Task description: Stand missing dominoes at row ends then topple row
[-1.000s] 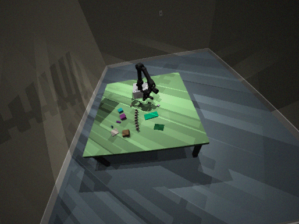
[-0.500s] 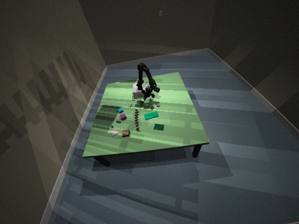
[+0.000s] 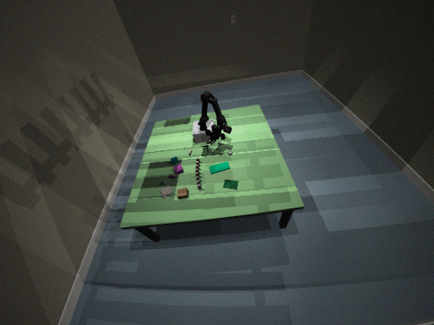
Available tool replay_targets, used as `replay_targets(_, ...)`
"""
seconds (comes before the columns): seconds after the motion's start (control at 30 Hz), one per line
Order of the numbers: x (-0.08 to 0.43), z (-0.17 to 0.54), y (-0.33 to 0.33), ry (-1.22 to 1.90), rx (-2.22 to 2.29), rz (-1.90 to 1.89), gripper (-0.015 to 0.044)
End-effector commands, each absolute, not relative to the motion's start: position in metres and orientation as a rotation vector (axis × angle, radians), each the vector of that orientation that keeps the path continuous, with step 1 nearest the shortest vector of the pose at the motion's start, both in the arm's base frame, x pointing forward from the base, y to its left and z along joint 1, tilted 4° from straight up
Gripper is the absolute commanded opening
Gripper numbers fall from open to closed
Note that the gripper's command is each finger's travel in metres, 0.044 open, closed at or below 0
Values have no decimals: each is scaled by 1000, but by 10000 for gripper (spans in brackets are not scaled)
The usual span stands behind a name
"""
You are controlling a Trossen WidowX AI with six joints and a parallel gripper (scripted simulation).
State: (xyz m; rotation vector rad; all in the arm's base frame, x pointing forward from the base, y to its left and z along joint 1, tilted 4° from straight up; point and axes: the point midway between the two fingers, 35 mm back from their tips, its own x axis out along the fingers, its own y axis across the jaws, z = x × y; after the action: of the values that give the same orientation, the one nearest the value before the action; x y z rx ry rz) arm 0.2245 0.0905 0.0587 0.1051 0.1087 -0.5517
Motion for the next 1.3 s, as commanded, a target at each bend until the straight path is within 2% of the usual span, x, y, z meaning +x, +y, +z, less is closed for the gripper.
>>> replay_targets(0.0, 224, 60, 91, 98, 110, -548, 26)
replay_targets(0.37, 225, 58, 91, 99, 109, -549, 26)
replay_targets(1.27, 235, -18, 98, 107, 100, -551, 26)
